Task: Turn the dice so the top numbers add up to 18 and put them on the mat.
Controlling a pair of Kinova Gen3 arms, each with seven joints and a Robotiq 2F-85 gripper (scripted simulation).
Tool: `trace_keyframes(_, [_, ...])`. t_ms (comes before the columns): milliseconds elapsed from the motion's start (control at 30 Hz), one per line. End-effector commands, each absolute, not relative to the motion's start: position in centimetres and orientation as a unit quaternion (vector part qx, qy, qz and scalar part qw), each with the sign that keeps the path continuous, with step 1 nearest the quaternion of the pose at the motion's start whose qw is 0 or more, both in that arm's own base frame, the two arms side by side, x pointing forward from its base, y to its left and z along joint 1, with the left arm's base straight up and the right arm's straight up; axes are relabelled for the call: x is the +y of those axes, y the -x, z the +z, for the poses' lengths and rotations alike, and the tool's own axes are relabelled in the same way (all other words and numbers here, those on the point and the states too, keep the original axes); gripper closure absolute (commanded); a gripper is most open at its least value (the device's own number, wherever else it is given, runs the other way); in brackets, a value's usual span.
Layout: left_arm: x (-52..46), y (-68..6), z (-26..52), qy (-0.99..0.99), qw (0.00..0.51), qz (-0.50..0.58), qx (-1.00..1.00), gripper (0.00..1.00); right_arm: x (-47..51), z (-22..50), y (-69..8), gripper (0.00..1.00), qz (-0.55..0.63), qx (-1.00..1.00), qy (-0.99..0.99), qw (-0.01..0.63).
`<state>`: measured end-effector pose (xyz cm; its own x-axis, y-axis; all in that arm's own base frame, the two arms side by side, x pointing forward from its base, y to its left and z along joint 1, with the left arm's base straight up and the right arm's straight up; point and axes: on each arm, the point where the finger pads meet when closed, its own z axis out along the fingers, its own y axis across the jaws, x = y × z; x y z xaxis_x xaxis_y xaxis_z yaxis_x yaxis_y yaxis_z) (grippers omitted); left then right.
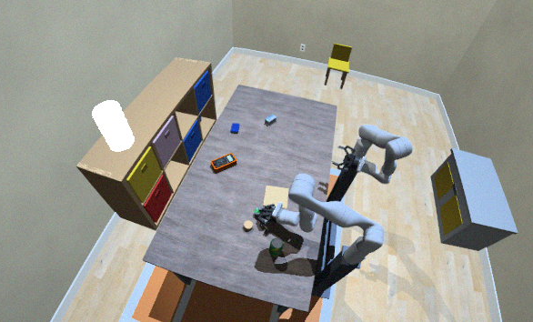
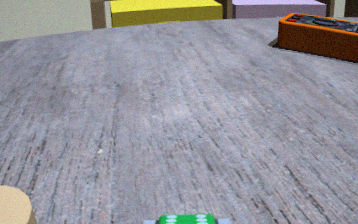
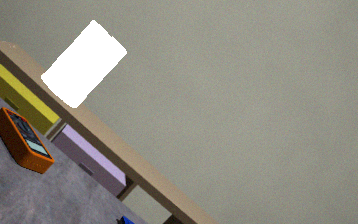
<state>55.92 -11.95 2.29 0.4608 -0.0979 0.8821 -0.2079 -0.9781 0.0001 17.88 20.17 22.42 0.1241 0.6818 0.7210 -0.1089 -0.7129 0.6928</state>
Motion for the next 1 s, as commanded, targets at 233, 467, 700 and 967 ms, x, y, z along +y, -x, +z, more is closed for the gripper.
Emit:
trace_keyframes(233, [-11.95, -55.96, 2.07, -0.852, 0.054, 0.512, -0.090, 0.715, 20.17, 22.47, -17.89, 0.002, 0.628, 0.210, -0.680, 0.315])
trace_keyframes(467, [-11.95, -55.96, 2.07, -0.852, 0.054, 0.512, -0.090, 0.715, 20.17, 22.47, -17.89, 0.002, 0.628, 0.210, -0.680, 0.315])
trace_keyframes(700, [-11.95, -55.96, 2.07, -0.852, 0.054, 0.512, -0.090, 0.715, 20.17, 22.47, -17.89, 0.002, 0.628, 0.210, -0.680, 0.315])
trace_keyframes(967, [-11.95, -55.96, 2.07, -0.852, 0.054, 0.512, -0.090, 0.643, 20.17, 22.47, -17.89, 0.002, 0.628, 0.210, -0.680, 0.315])
